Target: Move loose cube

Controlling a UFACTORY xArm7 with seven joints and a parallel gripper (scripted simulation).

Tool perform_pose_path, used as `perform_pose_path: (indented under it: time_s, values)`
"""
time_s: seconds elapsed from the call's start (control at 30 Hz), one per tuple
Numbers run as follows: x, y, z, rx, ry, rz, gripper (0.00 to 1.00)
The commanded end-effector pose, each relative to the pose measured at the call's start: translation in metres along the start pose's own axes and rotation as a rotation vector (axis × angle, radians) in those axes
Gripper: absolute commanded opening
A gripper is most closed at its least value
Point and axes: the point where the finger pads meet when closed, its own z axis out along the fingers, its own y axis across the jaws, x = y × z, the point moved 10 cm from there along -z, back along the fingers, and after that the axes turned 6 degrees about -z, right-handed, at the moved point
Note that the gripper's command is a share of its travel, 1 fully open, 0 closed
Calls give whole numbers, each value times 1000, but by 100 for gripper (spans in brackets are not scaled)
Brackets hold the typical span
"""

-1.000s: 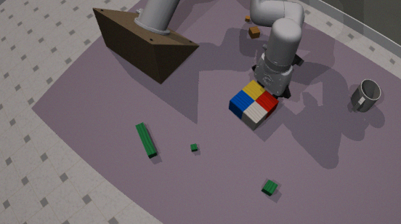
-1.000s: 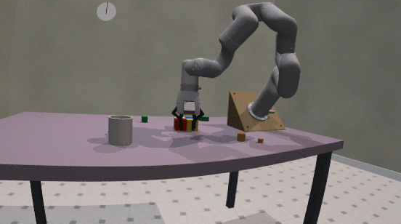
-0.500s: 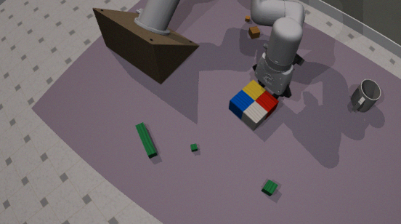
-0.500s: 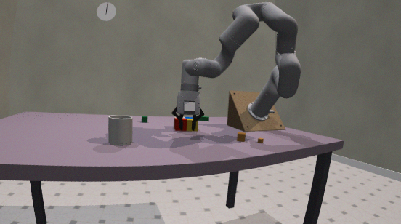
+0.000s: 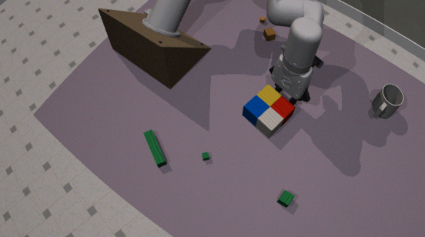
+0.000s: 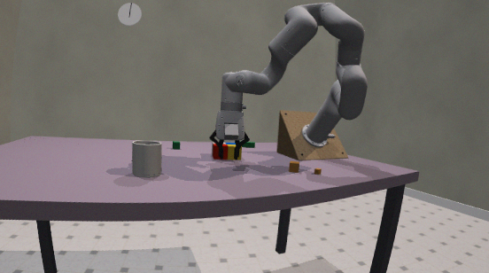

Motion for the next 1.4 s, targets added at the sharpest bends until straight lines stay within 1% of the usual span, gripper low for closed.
perform_pose_path:
  time_s: [0.0,0.47,0.9,0.97,1.37]
  values:
    - [-1,1,-2,-4,-2,0,49]
    - [-1,1,-17,-4,-2,0,49]
    - [0,1,-53,-4,-2,0,49]
    - [0,1,-53,-4,-2,0,49]
    - [0,1,-87,-4,-2,0,49]
